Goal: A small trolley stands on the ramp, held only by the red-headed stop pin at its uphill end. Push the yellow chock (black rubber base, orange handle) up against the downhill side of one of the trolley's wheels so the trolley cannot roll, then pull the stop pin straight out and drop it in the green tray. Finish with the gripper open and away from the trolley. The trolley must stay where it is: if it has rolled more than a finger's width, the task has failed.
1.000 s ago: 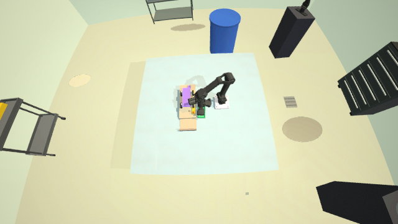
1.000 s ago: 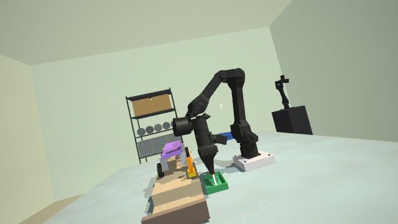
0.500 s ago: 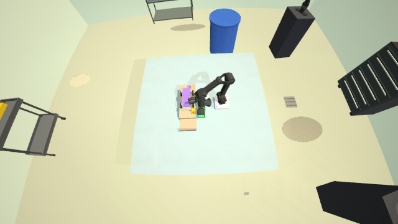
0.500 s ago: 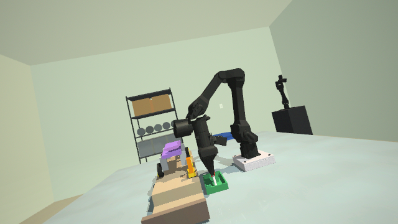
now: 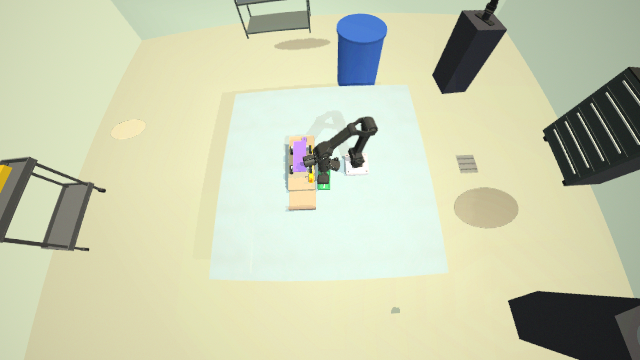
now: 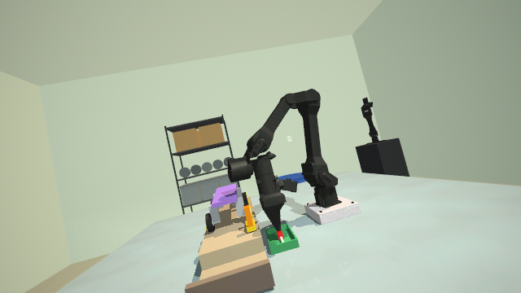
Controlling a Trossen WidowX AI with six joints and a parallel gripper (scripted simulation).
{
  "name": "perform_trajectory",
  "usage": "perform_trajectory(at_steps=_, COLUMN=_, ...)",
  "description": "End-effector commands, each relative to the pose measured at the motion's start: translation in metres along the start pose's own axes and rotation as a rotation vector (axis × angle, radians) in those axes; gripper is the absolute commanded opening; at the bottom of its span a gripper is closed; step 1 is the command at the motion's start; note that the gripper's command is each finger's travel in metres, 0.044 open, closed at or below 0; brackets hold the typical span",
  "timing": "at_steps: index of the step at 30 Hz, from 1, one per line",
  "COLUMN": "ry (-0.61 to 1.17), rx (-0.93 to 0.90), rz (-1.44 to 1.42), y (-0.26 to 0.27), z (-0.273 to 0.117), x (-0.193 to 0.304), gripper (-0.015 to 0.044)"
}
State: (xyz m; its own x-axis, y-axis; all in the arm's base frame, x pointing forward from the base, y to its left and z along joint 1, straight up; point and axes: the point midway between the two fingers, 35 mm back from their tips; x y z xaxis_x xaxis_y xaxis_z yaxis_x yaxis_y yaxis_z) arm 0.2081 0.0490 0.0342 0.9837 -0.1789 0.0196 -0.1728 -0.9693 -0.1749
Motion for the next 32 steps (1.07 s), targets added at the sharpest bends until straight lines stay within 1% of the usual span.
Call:
perform_trajectory(at_steps=1, ry=0.001, rx=0.0, rz=-0.001, y=0.0, z=0.0, x=0.0, gripper=0.0295)
perform_trajectory(at_steps=3, ry=0.001, rx=0.0, rz=-0.001, y=0.0, z=0.0, x=0.0, gripper=0.034)
perform_trajectory(at_steps=9, ry=0.001, rx=0.001, rz=-0.001, y=0.0, z=-0.001, x=0.0, gripper=0.034)
perform_trajectory(at_steps=15, ry=-0.001, rx=0.004, rz=-0.002, y=-0.004, z=-0.024, x=0.0, gripper=0.034)
perform_trajectory(at_steps=19, ry=-0.001, rx=0.005, rz=-0.002, y=-0.006, z=-0.035, x=0.0, gripper=0.044)
perform_trajectory(at_steps=32, ry=-0.001, rx=0.005, rz=-0.002, y=-0.012, z=-0.073, x=0.0, gripper=0.044)
Point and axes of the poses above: the point midway between the two fingers, 35 mm back from their tips, its own z axis out along the fingers, its own y axis across the jaws, x = y × z
